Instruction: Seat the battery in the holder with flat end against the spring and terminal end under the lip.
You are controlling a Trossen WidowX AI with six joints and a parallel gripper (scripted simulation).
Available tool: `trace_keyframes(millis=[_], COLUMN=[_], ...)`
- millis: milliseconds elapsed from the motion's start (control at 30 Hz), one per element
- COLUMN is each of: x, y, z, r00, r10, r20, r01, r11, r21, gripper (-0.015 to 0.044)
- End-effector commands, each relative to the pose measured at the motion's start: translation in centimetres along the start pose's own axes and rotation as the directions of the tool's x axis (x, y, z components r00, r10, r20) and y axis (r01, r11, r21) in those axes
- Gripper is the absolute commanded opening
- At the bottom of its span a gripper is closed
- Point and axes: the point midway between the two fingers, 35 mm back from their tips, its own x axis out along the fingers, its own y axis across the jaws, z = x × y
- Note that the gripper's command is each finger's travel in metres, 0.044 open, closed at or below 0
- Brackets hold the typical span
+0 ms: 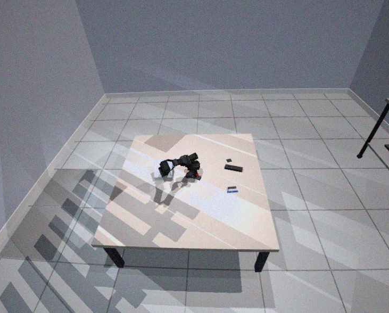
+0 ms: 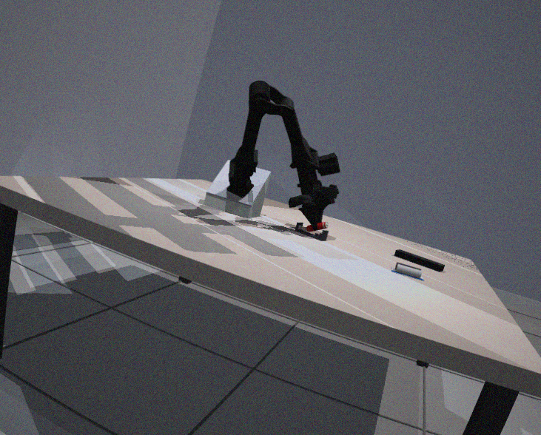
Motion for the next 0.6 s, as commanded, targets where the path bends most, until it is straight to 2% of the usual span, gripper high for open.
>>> trace_keyframes(millis=[0, 567], x=[-0.1, -0.4], y=[-0.3, -0.4], z=[-0.1, -1.5], r00=[1.000, 0.999], r10=[-0.003, 0.005], r20=[0.026, 0.039], r01=[0.003, -0.005], r11=[1.000, 1.000], r21=[-0.004, -0.006], gripper=[0.0063, 0.0063])
